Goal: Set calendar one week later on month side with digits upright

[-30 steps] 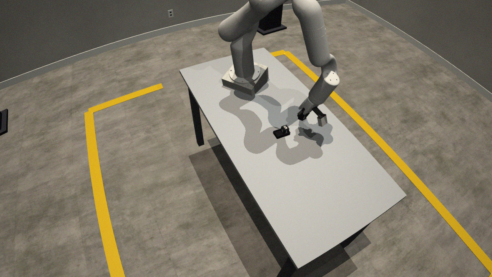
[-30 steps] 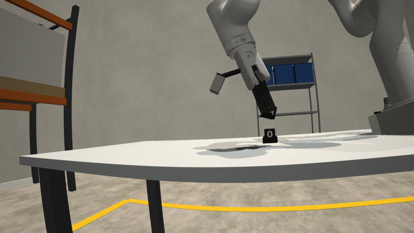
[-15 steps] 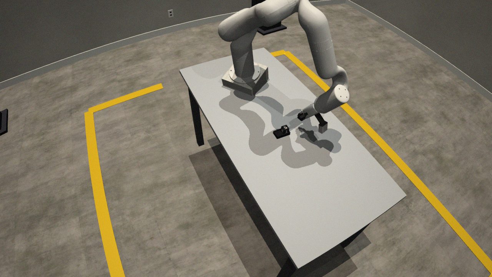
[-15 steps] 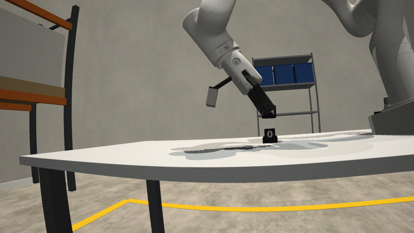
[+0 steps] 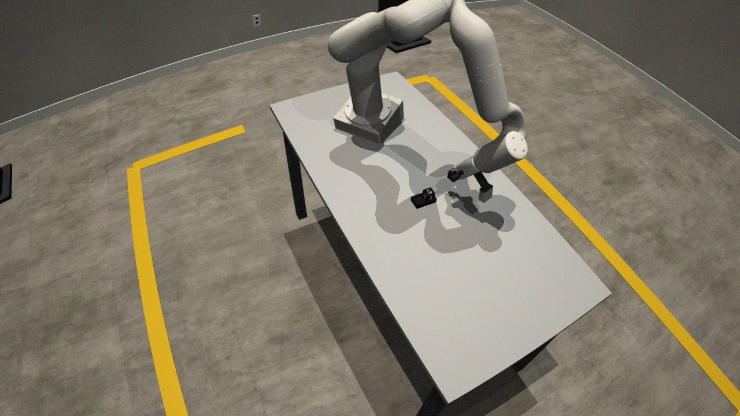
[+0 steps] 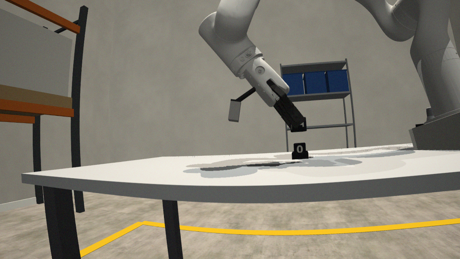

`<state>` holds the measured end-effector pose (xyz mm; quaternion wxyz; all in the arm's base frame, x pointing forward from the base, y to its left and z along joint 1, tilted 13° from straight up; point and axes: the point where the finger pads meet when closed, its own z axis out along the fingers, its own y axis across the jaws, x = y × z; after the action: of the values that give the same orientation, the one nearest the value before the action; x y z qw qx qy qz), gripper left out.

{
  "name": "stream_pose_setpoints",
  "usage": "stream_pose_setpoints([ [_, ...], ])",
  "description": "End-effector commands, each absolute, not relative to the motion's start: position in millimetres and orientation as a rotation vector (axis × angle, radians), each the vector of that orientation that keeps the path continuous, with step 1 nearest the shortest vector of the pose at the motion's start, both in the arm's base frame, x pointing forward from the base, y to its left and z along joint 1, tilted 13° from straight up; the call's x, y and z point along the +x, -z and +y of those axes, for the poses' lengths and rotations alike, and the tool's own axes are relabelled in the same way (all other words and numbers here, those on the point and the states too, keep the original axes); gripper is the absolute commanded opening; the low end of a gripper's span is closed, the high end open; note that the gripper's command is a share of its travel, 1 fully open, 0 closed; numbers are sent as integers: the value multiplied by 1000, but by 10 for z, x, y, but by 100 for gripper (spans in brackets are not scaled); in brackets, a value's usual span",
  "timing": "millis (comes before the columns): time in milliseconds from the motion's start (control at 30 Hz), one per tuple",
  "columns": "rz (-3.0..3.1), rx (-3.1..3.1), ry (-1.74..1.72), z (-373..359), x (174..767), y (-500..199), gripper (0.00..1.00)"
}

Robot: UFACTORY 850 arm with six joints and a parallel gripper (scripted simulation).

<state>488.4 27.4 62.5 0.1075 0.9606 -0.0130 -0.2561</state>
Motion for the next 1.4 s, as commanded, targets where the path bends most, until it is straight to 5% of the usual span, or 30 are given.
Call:
stream_pose_setpoints([
  [0, -38, 2828, 752, 275, 4893, -625, 29],
  [1367, -38, 2828, 752, 176, 4937, -165, 29],
])
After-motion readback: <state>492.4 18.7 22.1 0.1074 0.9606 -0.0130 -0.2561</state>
